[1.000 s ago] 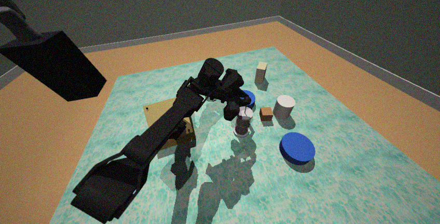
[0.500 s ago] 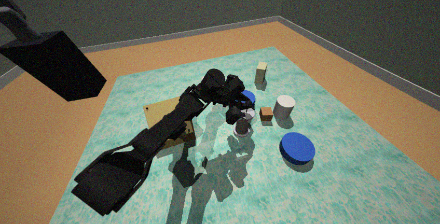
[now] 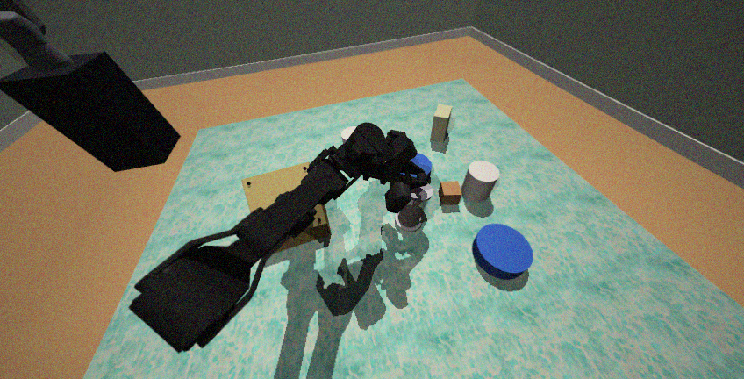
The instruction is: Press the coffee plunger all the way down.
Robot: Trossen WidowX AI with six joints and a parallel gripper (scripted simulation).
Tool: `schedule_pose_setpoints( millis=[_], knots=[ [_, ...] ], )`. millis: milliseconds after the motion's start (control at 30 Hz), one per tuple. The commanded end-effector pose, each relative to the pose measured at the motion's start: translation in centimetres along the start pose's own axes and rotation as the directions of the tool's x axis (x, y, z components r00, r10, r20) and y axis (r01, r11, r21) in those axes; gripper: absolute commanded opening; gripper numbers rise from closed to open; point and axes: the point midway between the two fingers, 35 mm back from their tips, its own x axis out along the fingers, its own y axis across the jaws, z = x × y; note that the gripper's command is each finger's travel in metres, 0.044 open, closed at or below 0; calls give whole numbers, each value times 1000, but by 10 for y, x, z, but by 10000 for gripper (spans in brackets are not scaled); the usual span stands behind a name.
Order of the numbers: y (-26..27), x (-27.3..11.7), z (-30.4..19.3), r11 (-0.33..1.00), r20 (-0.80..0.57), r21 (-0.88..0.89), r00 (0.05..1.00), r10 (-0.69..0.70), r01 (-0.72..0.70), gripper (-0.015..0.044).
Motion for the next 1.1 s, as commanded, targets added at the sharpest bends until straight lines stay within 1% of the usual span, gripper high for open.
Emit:
schedule_pose_setpoints(
  millis=[0,1067],
  knots=[
    [0,4,-9,999,-29,-35,999,-14,13,114],
    [3,5,-4,1000,-16,-22,1000,-7,6,114]
  ],
)
